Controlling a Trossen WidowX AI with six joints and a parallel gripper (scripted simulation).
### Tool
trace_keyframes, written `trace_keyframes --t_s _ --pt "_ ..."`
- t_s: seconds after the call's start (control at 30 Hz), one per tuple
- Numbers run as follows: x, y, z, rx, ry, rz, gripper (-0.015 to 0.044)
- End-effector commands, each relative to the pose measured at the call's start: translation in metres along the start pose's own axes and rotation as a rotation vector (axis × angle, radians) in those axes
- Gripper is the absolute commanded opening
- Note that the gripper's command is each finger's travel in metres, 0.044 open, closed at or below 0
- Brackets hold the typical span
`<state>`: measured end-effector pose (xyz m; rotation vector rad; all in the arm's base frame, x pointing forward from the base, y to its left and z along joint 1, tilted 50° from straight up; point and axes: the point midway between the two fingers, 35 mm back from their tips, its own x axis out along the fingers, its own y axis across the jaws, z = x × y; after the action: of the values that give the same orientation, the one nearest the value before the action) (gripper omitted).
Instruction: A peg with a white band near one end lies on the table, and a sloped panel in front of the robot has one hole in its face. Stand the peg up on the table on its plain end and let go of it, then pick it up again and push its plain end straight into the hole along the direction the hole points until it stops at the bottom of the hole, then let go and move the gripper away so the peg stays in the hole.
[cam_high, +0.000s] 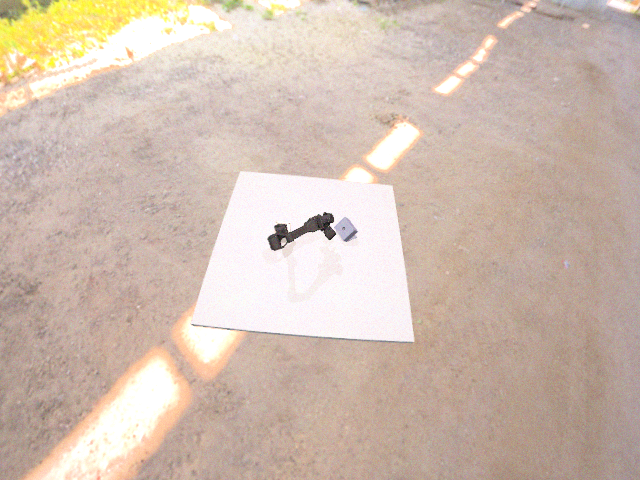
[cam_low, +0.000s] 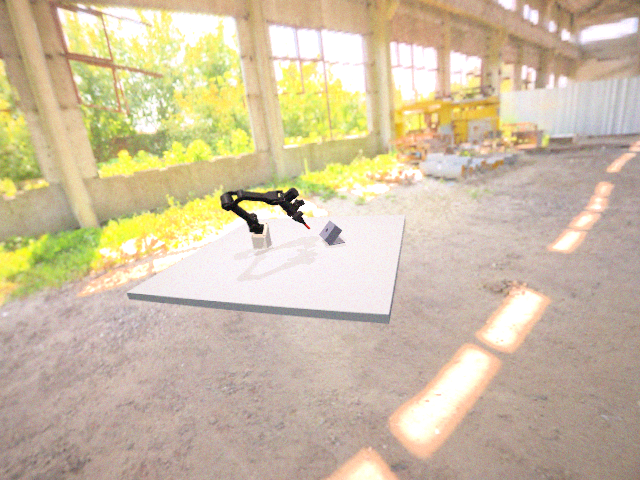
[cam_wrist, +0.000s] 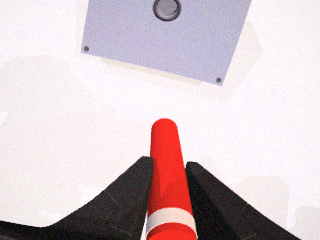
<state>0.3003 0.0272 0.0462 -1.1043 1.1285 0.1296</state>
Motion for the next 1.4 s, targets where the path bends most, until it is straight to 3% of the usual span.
trace_keyframes --t_s 0.0,1.37 --pt "0.003 0.004 0.005 -0.032 -0.023 0.003 0.0" --pt "0.033 0.008 0.039 -0.131 -0.144 -0.029 0.0"
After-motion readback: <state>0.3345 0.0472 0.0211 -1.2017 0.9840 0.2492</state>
